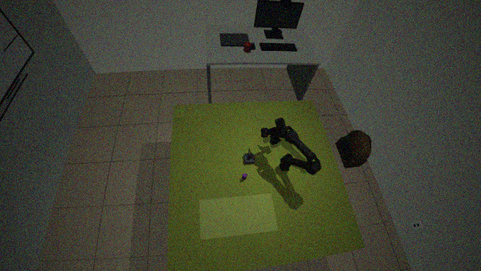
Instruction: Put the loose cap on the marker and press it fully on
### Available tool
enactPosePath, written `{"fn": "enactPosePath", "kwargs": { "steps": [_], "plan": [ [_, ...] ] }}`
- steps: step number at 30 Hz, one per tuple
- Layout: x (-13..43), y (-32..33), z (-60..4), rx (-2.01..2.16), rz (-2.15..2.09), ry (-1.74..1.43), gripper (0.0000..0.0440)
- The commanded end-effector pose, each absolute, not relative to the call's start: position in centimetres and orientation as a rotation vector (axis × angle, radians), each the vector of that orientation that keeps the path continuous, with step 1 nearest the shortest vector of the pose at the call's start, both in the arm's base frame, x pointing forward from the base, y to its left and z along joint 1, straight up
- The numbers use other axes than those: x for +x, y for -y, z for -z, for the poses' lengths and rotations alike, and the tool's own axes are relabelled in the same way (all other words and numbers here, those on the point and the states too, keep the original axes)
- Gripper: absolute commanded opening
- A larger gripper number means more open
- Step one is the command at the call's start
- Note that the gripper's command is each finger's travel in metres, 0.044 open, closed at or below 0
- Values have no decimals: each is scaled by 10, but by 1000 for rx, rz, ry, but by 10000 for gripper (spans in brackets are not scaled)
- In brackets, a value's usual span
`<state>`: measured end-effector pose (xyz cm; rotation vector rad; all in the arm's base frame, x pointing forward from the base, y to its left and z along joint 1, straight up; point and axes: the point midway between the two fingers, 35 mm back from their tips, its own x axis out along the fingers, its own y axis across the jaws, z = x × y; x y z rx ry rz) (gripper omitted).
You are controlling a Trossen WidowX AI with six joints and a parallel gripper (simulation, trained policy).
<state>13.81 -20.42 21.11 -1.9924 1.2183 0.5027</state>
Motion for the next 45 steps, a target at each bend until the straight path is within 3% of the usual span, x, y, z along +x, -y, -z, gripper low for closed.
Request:
{"fn": "enactPosePath", "kwargs": {
  "steps": [1, 45],
  "plan": [
    [144, 205, -215, -1979, -530, -1209, 300],
    [222, 200, -219, -1827, -819, -1108, 315]
  ]
}}
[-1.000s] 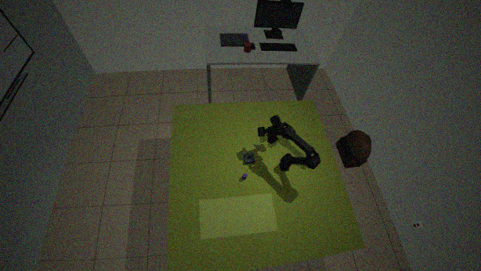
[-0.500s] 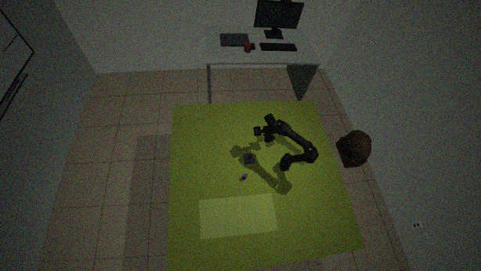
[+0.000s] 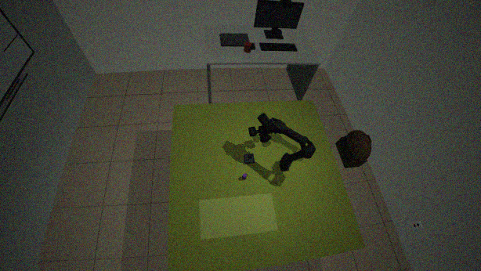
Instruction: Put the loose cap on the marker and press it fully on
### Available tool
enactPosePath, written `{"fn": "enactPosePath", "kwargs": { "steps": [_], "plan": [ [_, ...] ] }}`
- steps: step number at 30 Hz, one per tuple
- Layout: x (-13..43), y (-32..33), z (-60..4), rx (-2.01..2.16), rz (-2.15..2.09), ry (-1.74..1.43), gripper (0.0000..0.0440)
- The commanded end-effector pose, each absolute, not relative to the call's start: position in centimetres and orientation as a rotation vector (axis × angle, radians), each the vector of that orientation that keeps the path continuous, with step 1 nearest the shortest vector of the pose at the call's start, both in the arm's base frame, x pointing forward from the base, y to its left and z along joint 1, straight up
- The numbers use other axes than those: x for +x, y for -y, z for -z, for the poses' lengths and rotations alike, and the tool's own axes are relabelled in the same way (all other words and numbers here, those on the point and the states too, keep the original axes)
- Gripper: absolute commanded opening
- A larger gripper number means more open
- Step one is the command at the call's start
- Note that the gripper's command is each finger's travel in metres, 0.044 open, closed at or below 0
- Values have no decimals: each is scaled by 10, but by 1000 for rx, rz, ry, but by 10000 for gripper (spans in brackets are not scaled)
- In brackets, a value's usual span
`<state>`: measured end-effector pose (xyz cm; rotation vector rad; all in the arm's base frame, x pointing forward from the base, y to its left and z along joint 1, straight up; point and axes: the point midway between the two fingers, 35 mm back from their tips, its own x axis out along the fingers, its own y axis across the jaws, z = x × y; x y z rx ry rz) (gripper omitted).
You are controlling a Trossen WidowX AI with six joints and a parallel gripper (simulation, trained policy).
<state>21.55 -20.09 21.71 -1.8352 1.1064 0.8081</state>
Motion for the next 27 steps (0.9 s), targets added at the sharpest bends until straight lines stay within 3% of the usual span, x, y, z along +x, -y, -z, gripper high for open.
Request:
{"fn": "enactPosePath", "kwargs": {
  "steps": [1, 27],
  "plan": [
    [225, 200, -219, -1824, -825, -1107, 315],
    [279, 181, -210, -1746, -945, -1093, 316]
  ]
}}
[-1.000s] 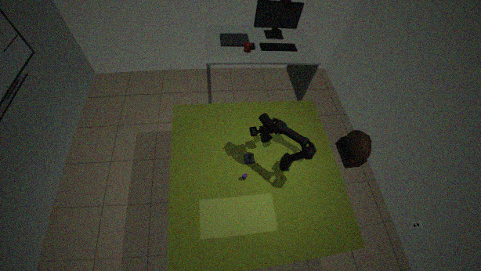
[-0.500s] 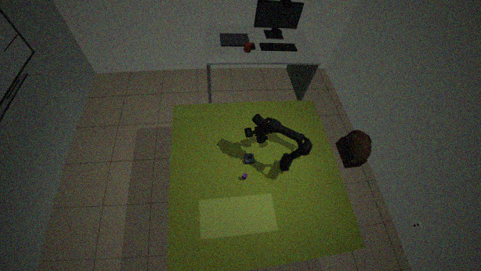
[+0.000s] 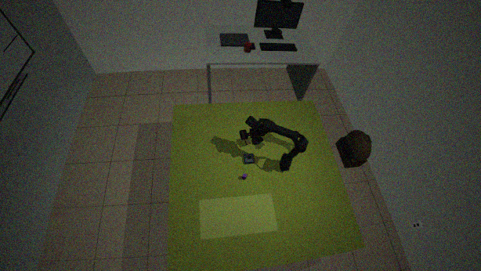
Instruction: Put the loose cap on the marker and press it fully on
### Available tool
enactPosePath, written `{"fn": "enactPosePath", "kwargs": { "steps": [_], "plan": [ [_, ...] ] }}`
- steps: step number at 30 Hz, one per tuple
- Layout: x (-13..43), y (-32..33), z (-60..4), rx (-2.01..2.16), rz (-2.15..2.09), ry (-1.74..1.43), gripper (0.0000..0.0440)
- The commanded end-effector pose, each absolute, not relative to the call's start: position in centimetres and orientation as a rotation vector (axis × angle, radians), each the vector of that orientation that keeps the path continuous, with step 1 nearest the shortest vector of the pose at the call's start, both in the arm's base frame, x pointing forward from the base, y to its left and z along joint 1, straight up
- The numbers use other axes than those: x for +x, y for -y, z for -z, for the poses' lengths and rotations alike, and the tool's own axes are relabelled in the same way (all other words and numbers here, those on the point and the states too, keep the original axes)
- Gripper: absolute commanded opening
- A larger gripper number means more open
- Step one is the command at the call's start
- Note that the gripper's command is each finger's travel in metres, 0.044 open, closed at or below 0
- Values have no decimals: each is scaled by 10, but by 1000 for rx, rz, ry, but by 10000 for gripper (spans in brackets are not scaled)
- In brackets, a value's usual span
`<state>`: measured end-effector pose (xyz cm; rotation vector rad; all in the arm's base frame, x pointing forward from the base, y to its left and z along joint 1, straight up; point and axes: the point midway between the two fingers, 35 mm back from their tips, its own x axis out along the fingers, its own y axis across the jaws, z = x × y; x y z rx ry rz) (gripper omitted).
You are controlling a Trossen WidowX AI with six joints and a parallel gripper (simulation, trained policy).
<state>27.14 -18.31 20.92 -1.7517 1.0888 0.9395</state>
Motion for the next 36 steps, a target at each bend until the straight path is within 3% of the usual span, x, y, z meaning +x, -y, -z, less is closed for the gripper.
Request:
{"fn": "enactPosePath", "kwargs": {
  "steps": [1, 36],
  "plan": [
    [281, 179, -210, -1743, -949, -1093, 316],
    [337, 123, -183, -1635, -1107, -1099, 316]
  ]
}}
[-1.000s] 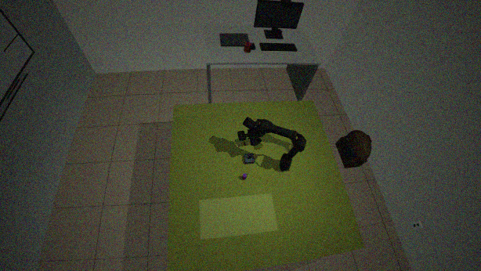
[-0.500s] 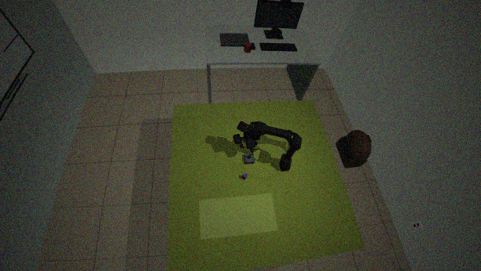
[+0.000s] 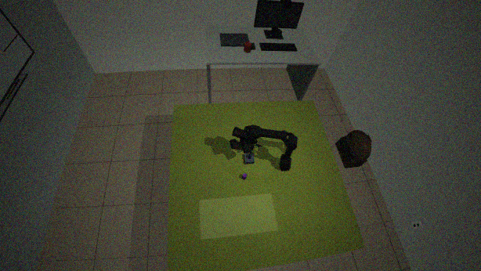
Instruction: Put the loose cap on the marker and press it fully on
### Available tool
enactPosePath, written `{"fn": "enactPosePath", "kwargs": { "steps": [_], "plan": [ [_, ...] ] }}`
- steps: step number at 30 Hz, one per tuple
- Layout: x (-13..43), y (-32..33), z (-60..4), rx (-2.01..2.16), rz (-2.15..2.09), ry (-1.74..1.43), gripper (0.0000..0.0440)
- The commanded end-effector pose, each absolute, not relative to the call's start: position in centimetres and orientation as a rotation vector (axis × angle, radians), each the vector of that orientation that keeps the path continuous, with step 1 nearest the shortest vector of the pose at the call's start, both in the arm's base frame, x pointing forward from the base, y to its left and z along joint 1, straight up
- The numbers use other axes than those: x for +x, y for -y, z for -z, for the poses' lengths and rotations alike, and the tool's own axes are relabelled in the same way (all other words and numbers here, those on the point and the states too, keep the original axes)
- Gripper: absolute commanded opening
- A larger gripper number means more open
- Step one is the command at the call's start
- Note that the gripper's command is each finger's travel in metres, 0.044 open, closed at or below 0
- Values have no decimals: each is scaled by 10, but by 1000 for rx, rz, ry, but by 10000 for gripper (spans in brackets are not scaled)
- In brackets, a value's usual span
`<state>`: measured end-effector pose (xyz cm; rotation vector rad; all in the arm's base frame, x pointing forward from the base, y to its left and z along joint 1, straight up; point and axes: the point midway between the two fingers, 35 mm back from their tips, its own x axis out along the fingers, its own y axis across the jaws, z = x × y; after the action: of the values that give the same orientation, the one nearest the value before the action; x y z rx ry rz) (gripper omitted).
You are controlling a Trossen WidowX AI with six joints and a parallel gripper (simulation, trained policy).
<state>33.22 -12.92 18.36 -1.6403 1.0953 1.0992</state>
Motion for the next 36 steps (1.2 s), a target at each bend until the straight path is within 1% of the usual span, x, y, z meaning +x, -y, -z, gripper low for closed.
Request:
{"fn": "enactPosePath", "kwargs": {
  "steps": [1, 36],
  "plan": [
    [338, 121, -182, -1632, -1112, -1099, 316],
    [360, 39, -156, -1510, -1298, -1072, 320]
  ]
}}
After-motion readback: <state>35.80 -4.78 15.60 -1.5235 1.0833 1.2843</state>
